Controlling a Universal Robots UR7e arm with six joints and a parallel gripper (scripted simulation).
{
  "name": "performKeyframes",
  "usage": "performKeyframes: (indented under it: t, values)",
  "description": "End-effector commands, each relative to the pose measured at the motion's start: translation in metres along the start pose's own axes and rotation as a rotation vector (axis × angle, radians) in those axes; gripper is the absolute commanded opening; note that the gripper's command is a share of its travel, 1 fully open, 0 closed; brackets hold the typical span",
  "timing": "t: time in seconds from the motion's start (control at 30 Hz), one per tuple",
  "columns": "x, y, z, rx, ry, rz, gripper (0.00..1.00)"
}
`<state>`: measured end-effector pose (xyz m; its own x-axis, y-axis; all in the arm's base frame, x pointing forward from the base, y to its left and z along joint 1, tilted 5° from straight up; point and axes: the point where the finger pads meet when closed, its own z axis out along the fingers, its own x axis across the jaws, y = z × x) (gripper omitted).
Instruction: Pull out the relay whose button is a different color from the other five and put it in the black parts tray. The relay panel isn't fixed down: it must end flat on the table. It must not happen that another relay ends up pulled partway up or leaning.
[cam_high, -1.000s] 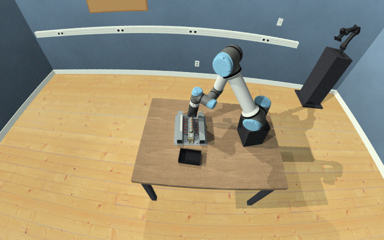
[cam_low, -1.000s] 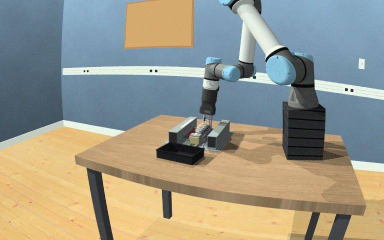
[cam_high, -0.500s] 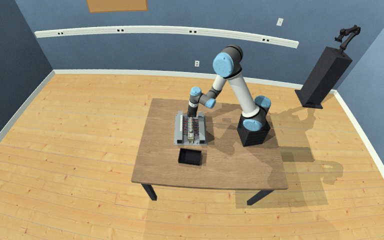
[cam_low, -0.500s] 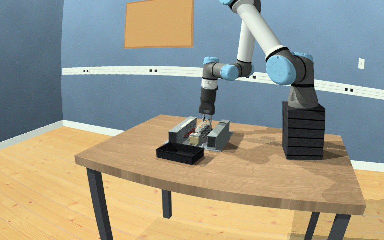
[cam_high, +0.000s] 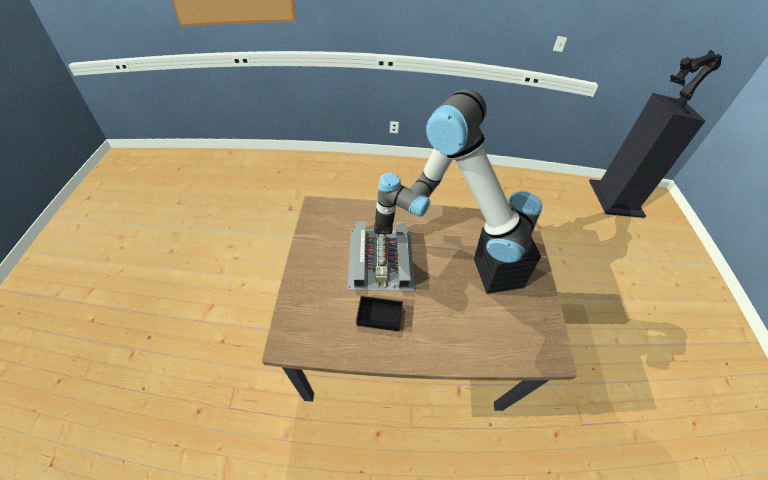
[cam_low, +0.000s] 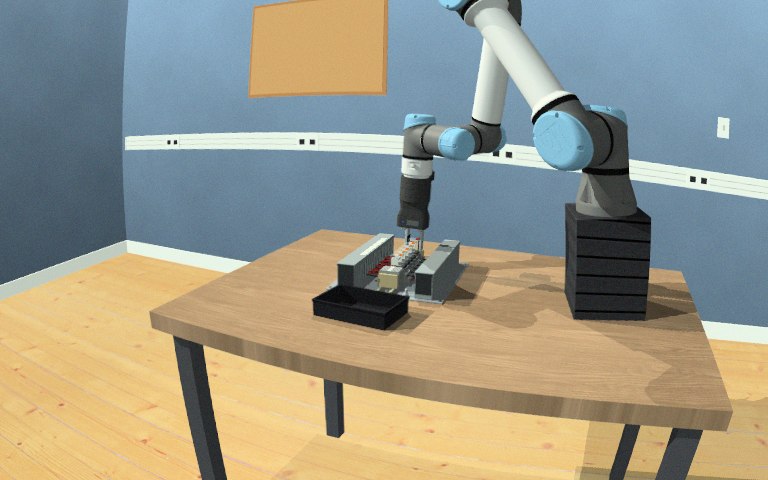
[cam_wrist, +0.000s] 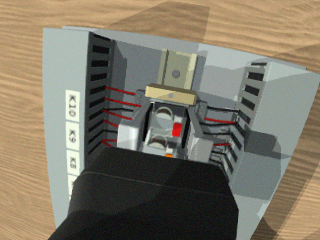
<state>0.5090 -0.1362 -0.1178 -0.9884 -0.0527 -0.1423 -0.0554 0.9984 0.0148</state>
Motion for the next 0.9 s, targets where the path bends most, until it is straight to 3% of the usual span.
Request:
performKeyframes:
  t: [0.0,0.87]
  values:
    - [-0.0006,-0.0003,-0.0005,0.001,0.002,0.0,0.0]
    - [-0.0021,-0.0003,-0.0007,0.001,0.05,0.0,0.0]
